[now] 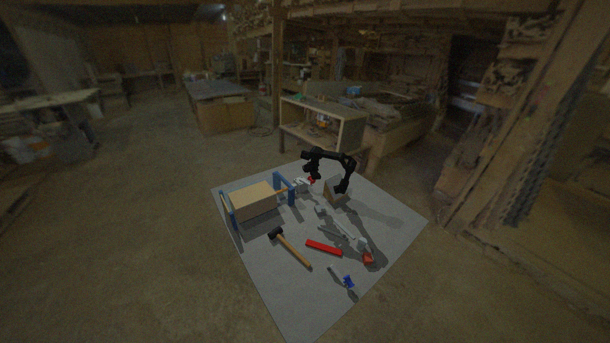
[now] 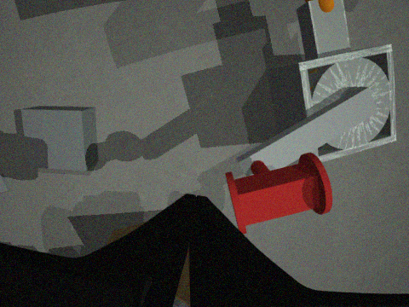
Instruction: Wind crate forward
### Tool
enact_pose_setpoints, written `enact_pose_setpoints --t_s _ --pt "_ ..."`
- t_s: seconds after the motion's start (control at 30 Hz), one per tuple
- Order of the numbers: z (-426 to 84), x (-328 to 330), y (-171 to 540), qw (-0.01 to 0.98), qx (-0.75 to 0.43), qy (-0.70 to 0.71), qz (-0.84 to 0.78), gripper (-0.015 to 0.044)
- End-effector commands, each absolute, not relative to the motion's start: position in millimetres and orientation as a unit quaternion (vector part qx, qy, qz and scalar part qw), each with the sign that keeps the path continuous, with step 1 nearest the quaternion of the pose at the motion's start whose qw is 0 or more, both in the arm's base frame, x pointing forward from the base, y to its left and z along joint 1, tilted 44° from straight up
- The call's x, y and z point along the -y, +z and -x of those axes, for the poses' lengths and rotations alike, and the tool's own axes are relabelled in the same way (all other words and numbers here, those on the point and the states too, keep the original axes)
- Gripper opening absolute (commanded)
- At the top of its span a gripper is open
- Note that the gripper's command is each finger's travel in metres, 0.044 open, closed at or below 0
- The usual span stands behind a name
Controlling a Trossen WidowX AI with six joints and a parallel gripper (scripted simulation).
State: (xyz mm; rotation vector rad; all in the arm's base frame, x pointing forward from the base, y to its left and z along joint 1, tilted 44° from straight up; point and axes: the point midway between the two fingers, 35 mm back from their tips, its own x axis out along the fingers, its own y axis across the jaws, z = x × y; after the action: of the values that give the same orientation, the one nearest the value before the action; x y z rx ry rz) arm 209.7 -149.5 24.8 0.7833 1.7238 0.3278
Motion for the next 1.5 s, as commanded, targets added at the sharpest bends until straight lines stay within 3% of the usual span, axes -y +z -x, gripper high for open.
enact_pose_setpoints --t_s 0.0,1.0,1.23,1.47 --pt "-208.7 143.6 20.7 0.569 -0.731 0.151 -0.345 0.0000" --pt "-209.0 146.4 23.8 0.568 -0.731 0.151 -0.346 0.0000" --pt "-196.7 166.6 9.4 0.518 -0.732 -0.107 -0.429 0.0184" --pt "-184.0 192.6 -2.3 0.438 -0.619 -0.387 -0.525 0.0368"
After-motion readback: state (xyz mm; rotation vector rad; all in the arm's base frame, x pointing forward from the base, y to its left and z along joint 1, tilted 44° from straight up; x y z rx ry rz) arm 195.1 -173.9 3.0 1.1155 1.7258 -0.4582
